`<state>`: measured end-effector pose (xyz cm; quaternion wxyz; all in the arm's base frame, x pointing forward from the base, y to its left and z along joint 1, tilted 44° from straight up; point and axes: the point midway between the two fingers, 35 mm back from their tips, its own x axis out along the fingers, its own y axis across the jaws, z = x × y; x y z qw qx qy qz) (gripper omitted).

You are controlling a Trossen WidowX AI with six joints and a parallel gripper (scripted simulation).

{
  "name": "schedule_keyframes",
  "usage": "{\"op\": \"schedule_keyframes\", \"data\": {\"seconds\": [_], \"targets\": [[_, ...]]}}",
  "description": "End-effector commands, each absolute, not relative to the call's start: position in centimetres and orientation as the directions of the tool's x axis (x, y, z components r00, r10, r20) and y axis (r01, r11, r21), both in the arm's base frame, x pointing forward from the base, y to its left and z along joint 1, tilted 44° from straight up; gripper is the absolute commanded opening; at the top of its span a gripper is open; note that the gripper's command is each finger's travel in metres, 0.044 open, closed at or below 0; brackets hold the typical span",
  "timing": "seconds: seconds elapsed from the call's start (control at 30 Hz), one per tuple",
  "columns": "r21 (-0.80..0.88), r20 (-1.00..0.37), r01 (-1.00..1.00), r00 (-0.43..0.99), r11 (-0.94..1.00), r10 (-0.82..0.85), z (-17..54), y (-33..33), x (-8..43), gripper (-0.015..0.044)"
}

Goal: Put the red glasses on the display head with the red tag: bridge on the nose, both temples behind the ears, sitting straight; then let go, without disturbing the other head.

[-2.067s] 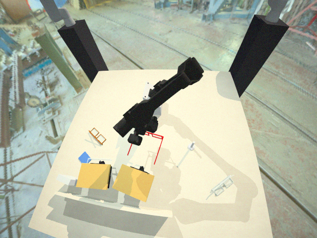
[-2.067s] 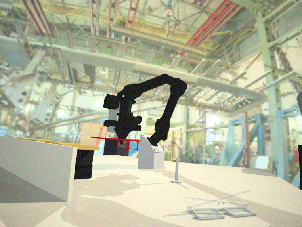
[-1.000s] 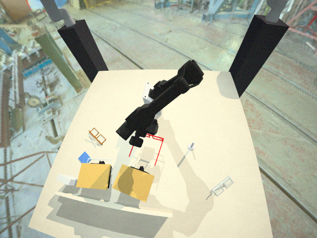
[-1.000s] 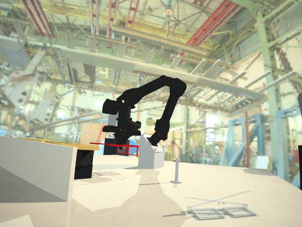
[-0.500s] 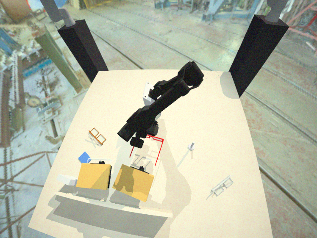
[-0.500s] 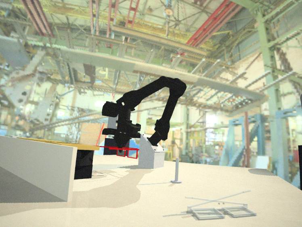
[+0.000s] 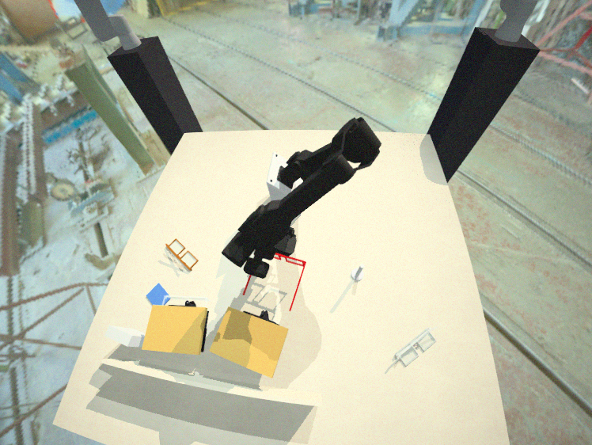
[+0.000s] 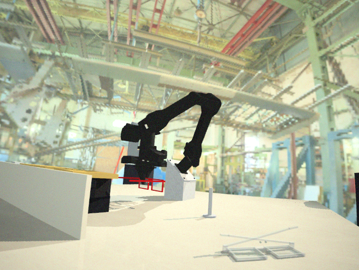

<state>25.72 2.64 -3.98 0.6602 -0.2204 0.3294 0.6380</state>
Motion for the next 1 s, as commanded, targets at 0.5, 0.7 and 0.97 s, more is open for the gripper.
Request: {"op": "schedule_keyframes", "data": {"seconds": [0.5, 0.7, 0.97], "targets": [[0.128, -0.715, -0.987, -0.021, 0.100, 0.699, -4.4, 2.8, 26.9, 0.0000], [0.126, -0.715, -0.987, -0.020, 0.101, 0.699, -4.5, 2.7, 27.6, 0.0000], [0.130, -0.714, -0.987, -0.026, 0.096, 0.699, -4.6, 2.6, 28.6, 0.0000]]}}
